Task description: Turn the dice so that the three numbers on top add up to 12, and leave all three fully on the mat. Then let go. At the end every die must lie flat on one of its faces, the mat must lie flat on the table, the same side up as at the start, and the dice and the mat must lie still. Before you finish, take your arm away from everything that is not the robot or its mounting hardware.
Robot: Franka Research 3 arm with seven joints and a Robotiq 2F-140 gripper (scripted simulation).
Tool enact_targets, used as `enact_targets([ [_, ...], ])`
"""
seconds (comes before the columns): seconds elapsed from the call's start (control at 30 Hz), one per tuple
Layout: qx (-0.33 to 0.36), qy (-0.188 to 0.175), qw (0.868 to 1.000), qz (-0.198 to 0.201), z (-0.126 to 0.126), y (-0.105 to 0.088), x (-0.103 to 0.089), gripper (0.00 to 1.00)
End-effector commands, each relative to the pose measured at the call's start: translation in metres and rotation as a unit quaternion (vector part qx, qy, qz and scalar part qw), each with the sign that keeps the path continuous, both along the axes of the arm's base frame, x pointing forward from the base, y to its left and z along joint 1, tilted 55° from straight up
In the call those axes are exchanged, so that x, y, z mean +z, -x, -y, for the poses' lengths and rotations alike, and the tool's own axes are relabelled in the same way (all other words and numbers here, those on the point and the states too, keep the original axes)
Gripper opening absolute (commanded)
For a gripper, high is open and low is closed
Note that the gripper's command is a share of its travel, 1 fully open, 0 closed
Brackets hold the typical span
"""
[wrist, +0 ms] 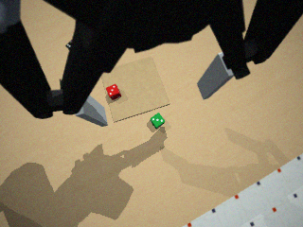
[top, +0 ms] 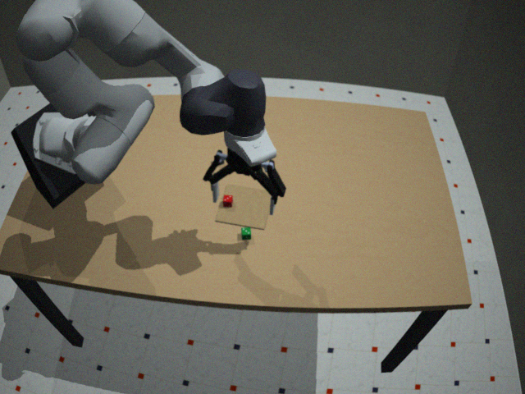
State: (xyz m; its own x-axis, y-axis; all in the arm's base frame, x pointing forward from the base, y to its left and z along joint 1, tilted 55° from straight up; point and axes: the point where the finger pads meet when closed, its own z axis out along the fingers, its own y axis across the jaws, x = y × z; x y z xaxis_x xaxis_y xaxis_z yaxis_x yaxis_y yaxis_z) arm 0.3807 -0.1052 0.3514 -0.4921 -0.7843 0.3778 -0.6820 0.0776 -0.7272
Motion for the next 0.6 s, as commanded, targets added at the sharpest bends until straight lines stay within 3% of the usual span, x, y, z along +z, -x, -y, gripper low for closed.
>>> enact_targets([
  [0.0, 0.055, 0.045, 0.996, -0.045, 0.004, -0.005, 0.003, 1.00],
  [0.4, 0.108, 0.089, 0.985, -0.098, 0.017, -0.010, -0.002, 1.00],
  [0.43, 0.108, 0.089, 0.985, -0.098, 0.017, -0.010, -0.002, 0.25],
  [0.57, 0.108, 0.089, 0.985, -0.098, 0.017, -0.010, -0.002, 0.25],
])
